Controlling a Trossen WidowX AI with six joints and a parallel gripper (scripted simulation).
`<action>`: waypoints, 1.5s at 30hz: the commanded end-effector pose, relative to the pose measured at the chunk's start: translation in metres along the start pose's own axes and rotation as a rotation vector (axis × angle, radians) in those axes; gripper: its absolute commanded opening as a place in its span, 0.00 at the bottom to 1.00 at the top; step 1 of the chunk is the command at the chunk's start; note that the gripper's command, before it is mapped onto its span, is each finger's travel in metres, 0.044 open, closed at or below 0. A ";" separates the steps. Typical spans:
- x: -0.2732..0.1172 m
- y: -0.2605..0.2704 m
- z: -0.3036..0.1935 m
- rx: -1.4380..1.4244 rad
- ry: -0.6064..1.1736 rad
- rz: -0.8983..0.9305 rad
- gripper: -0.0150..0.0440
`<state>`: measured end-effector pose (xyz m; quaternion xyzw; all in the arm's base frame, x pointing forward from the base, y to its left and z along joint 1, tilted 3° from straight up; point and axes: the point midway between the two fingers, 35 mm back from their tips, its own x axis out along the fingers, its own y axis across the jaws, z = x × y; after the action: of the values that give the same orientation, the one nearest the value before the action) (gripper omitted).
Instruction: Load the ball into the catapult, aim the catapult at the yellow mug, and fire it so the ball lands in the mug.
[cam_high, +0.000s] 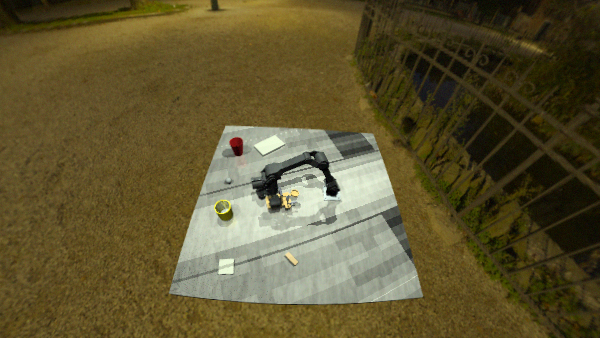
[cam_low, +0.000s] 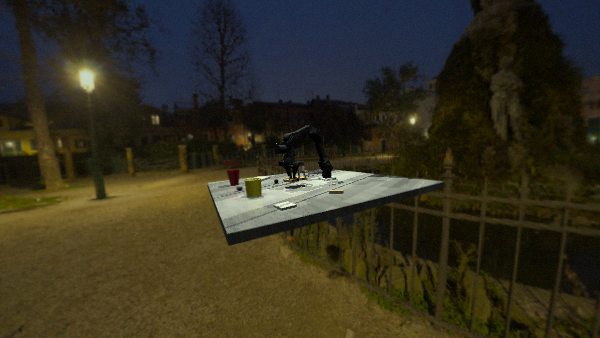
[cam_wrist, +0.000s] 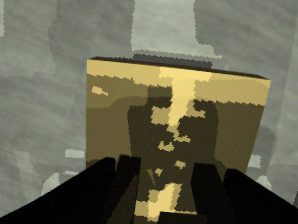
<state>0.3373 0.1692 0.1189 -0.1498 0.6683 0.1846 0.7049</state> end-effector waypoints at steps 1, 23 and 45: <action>0.001 0.000 0.001 -0.002 -0.008 -0.001 0.25; 0.037 -0.001 0.002 0.000 -0.007 -0.001 0.25; 0.040 -0.001 0.001 -0.002 -0.004 0.000 0.79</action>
<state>0.3396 0.1713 0.0782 -0.1504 0.6675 0.1856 0.7052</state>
